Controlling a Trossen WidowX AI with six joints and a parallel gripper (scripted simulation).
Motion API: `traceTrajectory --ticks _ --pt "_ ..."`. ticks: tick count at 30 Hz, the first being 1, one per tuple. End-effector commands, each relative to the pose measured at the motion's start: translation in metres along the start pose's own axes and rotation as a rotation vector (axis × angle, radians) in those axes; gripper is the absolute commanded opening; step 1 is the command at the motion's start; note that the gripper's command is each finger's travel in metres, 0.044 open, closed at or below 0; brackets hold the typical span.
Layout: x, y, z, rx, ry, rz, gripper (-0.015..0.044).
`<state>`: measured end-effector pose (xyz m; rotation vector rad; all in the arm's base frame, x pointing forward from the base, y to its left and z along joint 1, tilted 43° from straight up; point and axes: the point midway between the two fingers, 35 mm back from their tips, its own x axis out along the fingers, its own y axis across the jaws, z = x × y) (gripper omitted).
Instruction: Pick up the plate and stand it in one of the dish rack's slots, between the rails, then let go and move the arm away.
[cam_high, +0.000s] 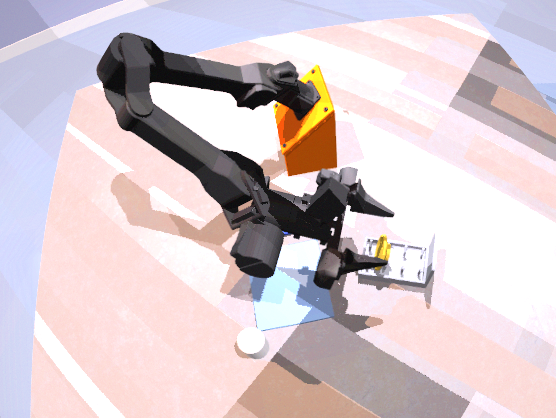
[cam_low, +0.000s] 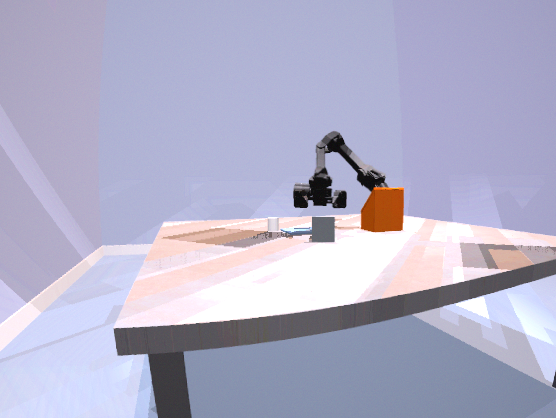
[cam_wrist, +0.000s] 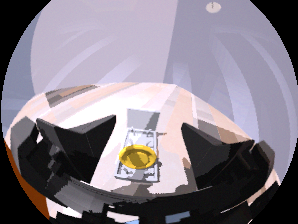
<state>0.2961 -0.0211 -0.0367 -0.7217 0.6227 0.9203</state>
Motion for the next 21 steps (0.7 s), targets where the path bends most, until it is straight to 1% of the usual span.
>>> traceTrajectory --ticks 1,3,8,21 --pt "-0.007 0.007 0.036 0.011 0.001 0.001 0.0400" --pt "-0.009 -0.001 0.051 0.012 -0.004 -0.004 0.0400" --pt "-0.008 0.000 0.053 0.054 0.020 0.013 0.0400" --pt "-0.004 0.016 0.055 0.399 0.275 0.113 0.0400"
